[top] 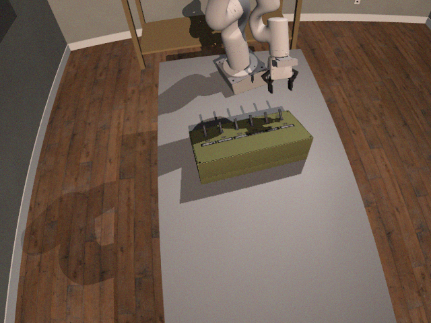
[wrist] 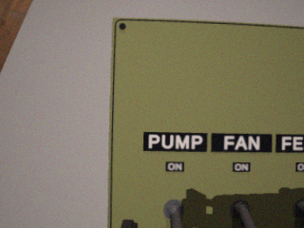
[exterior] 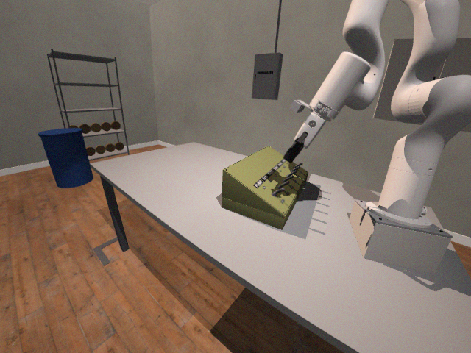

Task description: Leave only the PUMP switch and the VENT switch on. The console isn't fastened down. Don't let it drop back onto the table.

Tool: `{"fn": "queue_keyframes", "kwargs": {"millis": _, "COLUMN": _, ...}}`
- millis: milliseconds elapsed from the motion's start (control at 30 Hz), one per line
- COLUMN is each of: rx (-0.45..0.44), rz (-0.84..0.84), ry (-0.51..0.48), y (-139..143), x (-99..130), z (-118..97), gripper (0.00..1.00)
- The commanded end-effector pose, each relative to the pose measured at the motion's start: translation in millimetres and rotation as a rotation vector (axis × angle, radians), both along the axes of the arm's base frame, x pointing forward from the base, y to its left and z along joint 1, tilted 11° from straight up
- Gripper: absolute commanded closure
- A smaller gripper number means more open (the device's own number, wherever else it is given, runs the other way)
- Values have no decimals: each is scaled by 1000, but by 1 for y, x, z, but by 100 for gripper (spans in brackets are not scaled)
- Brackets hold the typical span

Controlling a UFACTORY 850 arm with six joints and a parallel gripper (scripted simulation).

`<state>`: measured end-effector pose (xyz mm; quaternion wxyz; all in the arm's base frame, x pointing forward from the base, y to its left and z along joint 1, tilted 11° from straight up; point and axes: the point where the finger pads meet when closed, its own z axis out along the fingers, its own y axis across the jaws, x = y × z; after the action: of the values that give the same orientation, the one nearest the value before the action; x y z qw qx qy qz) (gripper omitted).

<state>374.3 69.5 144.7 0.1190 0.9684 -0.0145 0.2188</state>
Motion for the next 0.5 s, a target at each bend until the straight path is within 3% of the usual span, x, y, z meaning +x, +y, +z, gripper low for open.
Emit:
{"fn": "queue_keyframes", "kwargs": {"millis": 0, "rx": 38, "rz": -1, "ry": 10, "y": 6, "x": -24, "z": -8, "gripper": 0}}
{"fn": "queue_keyframes", "kwargs": {"millis": 233, "rx": 42, "rz": -2, "ry": 14, "y": 7, "x": -27, "z": -9, "gripper": 0}}
{"fn": "queue_keyframes", "kwargs": {"millis": 267, "rx": 42, "rz": -2, "ry": 14, "y": 7, "x": -27, "z": -9, "gripper": 23}}
{"fn": "queue_keyframes", "kwargs": {"millis": 467, "rx": 42, "rz": -2, "ry": 14, "y": 7, "x": -27, "z": -9, "gripper": 23}}
